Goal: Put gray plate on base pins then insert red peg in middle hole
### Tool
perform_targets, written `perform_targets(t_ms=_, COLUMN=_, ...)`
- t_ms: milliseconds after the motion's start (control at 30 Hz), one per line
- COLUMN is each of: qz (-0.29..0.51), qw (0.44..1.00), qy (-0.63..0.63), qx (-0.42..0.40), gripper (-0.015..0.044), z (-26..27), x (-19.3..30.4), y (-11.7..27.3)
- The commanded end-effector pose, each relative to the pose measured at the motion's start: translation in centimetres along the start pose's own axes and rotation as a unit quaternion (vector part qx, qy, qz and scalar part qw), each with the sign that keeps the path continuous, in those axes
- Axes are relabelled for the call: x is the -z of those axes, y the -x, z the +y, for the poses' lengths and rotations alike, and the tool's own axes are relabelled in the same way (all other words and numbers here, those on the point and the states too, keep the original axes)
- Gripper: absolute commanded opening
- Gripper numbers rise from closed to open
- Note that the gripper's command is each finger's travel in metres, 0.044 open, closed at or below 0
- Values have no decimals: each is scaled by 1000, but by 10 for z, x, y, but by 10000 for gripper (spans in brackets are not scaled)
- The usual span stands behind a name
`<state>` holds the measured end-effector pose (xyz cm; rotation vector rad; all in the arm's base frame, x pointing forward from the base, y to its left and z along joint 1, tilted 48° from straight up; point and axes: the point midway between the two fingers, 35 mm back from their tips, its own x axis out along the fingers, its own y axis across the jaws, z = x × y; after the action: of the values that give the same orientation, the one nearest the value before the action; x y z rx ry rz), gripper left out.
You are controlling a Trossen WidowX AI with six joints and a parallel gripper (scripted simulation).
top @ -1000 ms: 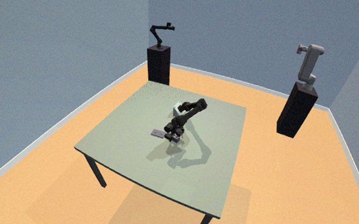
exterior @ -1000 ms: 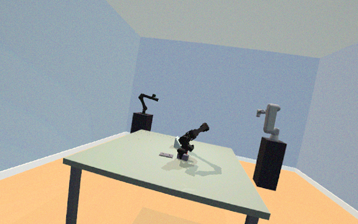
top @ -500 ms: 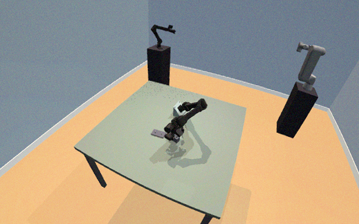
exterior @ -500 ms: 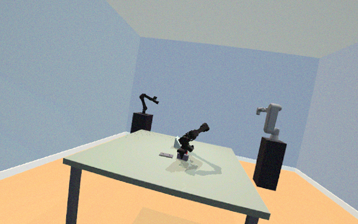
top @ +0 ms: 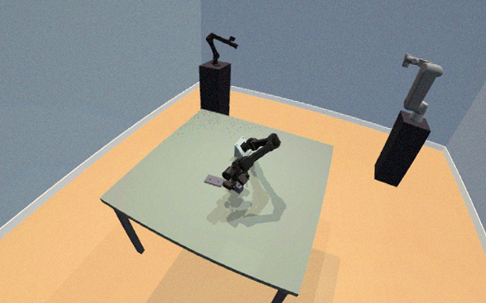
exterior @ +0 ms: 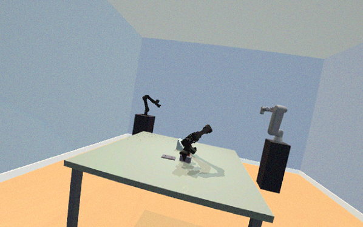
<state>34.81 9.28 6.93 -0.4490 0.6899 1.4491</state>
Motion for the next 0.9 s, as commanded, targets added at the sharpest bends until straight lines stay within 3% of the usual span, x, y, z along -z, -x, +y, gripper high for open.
perform_targets(t_ms=0, qz=-3, qw=1000, qy=-1, qx=0, gripper=5, z=0, x=-1, y=0)
perform_targets(t_ms=200, qz=-2, qw=1000, qy=-2, qx=1, gripper=0, z=0, x=-1, y=2)
perform_targets(t_ms=867, qz=-1, qw=999, qy=-37, qx=11, gripper=0, z=-6, x=5, y=65)
